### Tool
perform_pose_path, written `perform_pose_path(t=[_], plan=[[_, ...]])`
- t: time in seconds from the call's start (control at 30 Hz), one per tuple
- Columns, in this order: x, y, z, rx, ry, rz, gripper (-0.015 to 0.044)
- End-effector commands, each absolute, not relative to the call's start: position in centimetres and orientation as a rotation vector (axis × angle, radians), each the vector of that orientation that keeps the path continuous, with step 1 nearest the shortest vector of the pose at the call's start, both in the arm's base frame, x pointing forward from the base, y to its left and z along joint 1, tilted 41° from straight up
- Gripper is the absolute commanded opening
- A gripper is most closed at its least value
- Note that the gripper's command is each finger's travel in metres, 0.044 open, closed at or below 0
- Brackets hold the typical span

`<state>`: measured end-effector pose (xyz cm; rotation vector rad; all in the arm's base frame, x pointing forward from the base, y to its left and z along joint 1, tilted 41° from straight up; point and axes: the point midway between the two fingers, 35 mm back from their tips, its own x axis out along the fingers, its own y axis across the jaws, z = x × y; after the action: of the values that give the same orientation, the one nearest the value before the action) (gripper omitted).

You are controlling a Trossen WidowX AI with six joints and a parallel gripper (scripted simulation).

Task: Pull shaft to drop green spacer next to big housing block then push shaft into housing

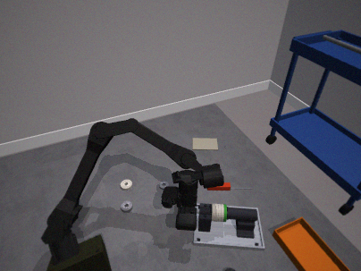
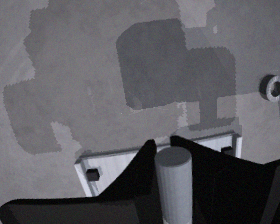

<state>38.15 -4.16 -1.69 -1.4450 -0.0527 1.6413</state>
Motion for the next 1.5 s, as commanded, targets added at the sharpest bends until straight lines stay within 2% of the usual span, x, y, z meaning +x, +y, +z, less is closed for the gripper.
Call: perform_pose_path(t=[0.0, 1.47], plan=[[38.01, -4.05, -1.61, -1.439, -0.054, 1.641, 0.0], [37.62, -3.8, -1.47, -1.439, -0.054, 1.641, 0.0]])
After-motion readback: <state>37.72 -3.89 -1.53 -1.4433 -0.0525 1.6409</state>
